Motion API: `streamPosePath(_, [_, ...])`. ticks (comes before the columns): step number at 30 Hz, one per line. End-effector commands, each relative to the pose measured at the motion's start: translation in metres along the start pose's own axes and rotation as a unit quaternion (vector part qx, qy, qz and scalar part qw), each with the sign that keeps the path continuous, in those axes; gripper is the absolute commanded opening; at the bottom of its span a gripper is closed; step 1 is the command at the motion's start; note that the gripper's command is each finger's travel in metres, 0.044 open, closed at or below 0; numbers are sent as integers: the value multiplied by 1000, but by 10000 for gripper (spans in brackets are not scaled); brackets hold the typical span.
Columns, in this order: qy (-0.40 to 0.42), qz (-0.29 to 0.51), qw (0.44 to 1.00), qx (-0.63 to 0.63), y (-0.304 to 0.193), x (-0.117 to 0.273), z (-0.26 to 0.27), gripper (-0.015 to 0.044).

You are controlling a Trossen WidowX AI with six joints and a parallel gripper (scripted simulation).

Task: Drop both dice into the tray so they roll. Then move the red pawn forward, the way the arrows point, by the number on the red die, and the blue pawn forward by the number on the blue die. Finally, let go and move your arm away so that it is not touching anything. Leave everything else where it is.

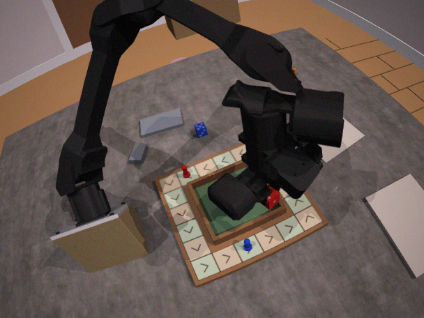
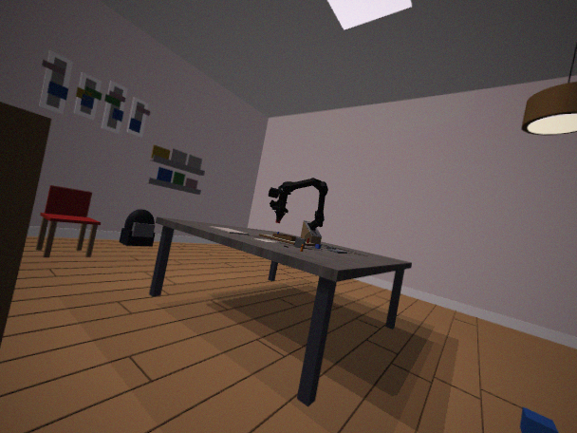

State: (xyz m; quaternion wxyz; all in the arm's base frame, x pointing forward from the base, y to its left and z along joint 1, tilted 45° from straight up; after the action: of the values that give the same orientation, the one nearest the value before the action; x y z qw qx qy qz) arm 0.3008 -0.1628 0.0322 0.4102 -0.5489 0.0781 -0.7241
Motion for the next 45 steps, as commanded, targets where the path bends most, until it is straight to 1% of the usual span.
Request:
streamPosePath(1, [4, 1, 999, -34, -17, -3, 5, 0])
streamPosePath(17, [5, 13, 984, -176, -89, -24, 14, 0])
streamPosePath(22, [-3, 6, 983, -182, -93, -26, 15, 0])
streamPosePath(34, [-120, -149, 965, -181, -118, -45, 29, 0])
streamPosePath(39, [-145, -224, 947, -178, -129, -52, 34, 0])
streamPosePath(45, [-153, -317, 920, -172, -144, -63, 37, 0])
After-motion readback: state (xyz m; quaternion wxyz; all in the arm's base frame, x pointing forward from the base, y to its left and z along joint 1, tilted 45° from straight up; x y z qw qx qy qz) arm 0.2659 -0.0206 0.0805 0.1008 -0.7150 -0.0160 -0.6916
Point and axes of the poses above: the point midway between the two fingers, 35 mm back from their tips, its own x axis back along the fingers, its own z axis across the jaws, y = z × x, the point moved 9 cm from there along x, back along the fingers, and after that the axes turned 11 degrees about x, right-handed, at the moved point
